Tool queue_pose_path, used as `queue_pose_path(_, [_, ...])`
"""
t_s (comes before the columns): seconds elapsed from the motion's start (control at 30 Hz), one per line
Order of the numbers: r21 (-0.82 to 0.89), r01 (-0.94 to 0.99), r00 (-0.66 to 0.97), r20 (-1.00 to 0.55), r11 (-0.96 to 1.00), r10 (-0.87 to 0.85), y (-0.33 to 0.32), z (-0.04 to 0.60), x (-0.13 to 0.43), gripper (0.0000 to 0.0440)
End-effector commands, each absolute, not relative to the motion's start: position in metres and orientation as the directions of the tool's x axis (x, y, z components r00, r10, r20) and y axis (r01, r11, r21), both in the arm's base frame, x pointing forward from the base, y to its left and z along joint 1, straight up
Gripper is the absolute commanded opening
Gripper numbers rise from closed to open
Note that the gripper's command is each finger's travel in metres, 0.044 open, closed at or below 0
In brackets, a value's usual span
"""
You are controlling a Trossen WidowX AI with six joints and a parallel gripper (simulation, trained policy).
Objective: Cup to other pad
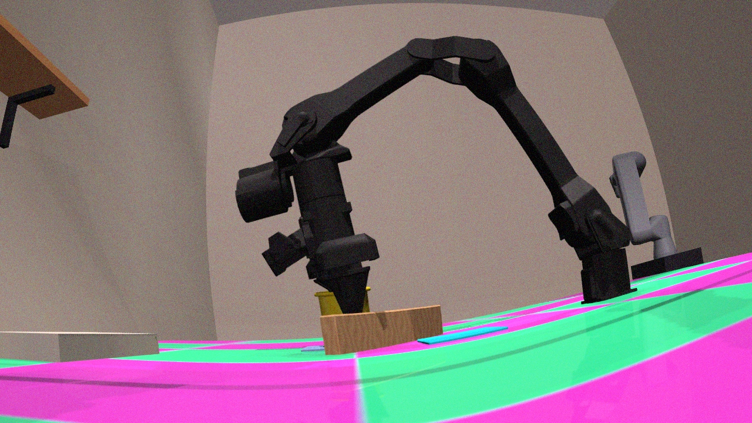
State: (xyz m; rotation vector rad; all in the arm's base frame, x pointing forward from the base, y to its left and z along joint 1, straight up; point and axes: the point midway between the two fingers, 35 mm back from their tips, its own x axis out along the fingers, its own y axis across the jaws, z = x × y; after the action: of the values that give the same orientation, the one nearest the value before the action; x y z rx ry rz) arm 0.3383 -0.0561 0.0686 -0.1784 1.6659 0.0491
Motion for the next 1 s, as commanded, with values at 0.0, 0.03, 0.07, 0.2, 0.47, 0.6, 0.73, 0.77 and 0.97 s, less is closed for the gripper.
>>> queue_pose_path(0.0, [-0.074, -0.188, -0.099, -0.991, 0.979, -0.094, -0.058, 0.072, 0.334, 0.0004])
queue_pose_path(0.03, [-0.072, -0.196, -0.098, -0.991, 0.978, -0.093, -0.059, 0.074, 0.333, 0.0008])
queue_pose_path(0.07, [-0.070, -0.203, -0.097, -0.991, 0.977, -0.092, -0.059, 0.077, 0.333, 0.0012])
queue_pose_path(0.2, [-0.060, -0.227, -0.096, -0.992, 0.972, -0.084, -0.058, 0.087, 0.328, 0.0015])
queue_pose_path(0.47, [-0.045, -0.266, -0.079, -0.995, 0.963, -0.069, -0.049, 0.110, 0.321, 0.0018])
queue_pose_path(0.6, [-0.044, -0.285, -0.066, -0.996, 0.958, -0.065, -0.043, 0.121, 0.320, 0.0020])
queue_pose_path(0.73, [-0.045, -0.305, -0.050, -0.997, 0.951, -0.063, -0.034, 0.129, 0.319, 0.0018])
queue_pose_path(0.77, [-0.046, -0.310, -0.046, -0.997, 0.950, -0.063, -0.031, 0.131, 0.319, 0.0017])
queue_pose_path(0.97, [-0.053, -0.342, -0.021, -0.998, 0.938, -0.064, -0.015, 0.140, 0.318, 0.0009])
